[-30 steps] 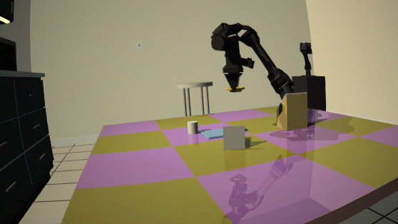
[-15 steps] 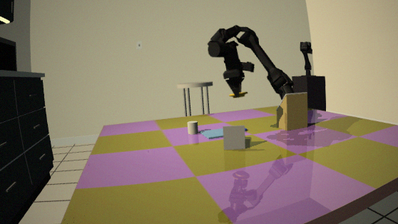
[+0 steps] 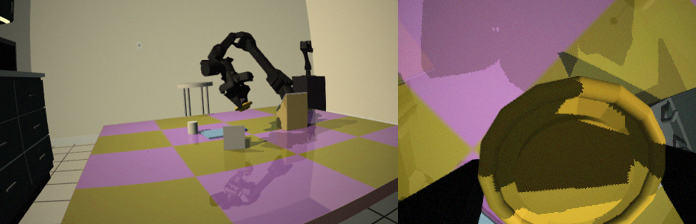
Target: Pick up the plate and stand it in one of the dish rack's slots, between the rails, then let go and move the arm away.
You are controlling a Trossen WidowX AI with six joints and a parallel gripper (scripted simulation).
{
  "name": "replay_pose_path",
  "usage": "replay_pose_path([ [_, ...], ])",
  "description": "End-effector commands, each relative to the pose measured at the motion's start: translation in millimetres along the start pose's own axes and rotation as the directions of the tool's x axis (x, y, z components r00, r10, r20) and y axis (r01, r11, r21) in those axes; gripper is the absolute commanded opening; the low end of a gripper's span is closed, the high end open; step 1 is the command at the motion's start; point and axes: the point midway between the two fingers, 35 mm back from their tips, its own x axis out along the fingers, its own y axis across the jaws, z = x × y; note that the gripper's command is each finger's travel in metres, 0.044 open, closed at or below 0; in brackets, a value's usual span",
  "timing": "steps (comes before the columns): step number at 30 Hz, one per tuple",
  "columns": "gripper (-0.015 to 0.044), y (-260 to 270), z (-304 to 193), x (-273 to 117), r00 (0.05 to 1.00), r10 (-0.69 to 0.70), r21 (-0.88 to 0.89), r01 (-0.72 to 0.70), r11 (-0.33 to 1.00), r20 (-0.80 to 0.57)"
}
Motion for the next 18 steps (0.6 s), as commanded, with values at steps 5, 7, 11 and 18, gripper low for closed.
replay_pose_path([
  [5,0.0000,-1,-4,21,0.980,-0.139,0.127,0.121,0.984,0.144],
  [7,0.0000,-1,-5,25,0.969,-0.175,0.159,0.148,0.976,0.172],
  [11,0.0000,-2,-8,33,0.943,-0.250,0.224,0.201,0.954,0.219],
  [18,0.0000,-3,-14,43,0.879,-0.387,0.338,0.288,0.896,0.277],
])
